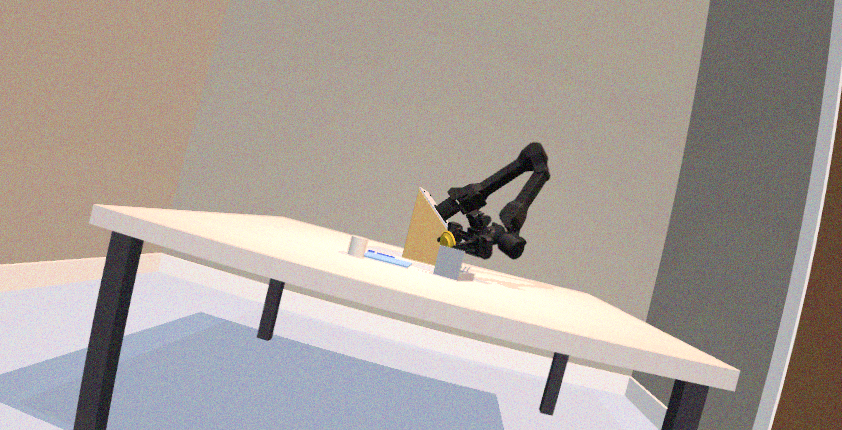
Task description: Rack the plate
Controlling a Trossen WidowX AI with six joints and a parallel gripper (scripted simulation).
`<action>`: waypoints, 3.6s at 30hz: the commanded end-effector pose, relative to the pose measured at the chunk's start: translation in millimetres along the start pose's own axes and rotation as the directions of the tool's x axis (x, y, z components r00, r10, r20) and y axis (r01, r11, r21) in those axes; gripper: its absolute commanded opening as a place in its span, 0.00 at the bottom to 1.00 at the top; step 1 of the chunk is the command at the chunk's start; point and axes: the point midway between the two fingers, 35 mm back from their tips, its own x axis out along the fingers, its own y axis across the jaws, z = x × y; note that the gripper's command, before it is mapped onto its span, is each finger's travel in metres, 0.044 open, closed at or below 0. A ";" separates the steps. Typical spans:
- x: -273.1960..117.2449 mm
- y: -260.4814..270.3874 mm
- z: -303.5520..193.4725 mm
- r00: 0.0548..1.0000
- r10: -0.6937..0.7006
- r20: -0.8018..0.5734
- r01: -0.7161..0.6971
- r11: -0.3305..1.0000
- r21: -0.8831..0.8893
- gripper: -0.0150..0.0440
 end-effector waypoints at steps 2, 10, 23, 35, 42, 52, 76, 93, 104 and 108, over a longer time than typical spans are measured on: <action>-7.1 2.7 -3.2 0.992 0.092 0.083 -0.091 0.996 -0.019 0.25; -23.5 9.7 -7.6 0.952 0.241 0.186 -0.238 0.970 -0.040 0.25; -59.0 13.4 -11.7 0.826 0.460 0.325 -0.468 0.882 -0.058 0.25; -60.1 13.9 -12.9 0.818 0.470 0.331 -0.479 0.876 -0.058 0.25; -49.6 19.7 -24.5 0.822 0.467 0.327 -0.476 0.878 -0.058 0.25; -35.1 25.6 -33.3 0.820 0.469 0.328 -0.478 0.876 -0.059 0.25; -13.5 35.5 -45.5 0.817 0.475 0.327 -0.489 0.871 -0.044 0.25; -14.0 33.3 -42.2 0.821 0.473 0.321 -0.482 0.874 -0.055 0.39; -14.0 33.3 -42.2 0.821 0.473 0.321 -0.482 0.874 -0.055 0.88; -14.0 33.3 -42.2 0.821 0.473 0.321 -0.482 0.874 -0.055 0.93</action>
